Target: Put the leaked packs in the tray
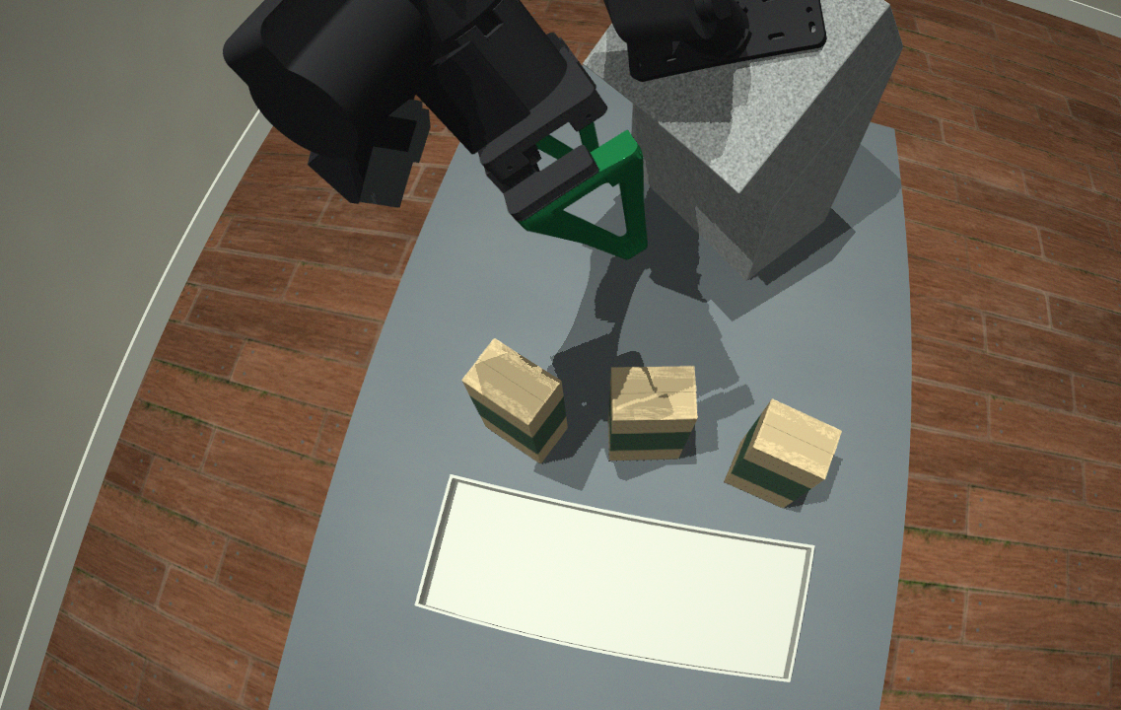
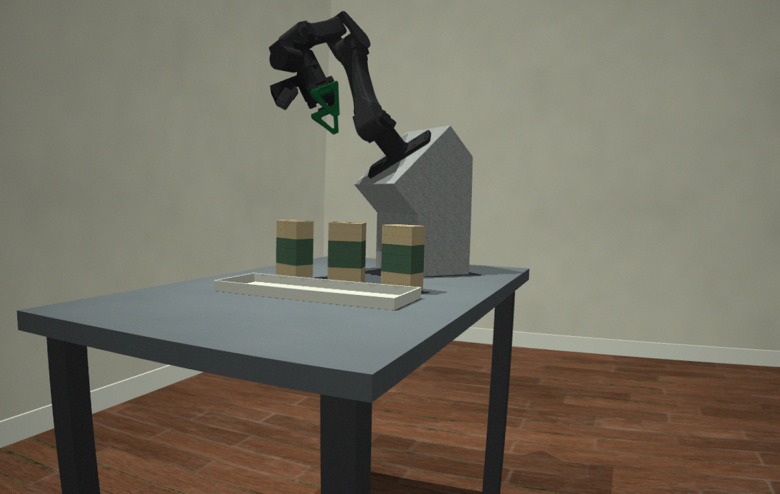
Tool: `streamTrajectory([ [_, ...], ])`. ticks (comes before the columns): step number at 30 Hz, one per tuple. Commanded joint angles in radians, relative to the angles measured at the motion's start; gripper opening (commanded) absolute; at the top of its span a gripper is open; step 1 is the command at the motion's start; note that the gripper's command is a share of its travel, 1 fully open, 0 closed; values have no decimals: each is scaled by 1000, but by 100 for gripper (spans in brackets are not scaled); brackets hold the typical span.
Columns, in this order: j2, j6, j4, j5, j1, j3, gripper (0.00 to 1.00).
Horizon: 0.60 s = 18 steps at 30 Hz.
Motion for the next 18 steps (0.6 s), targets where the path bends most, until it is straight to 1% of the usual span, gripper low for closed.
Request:
streamTrajectory([
  [1, -8, -2, -1, -4, 2, 9, 100],
  [17, -8, -2, -1, -4, 2, 9, 100],
  [18, 4, 5, 9, 2, -2, 0, 100],
])
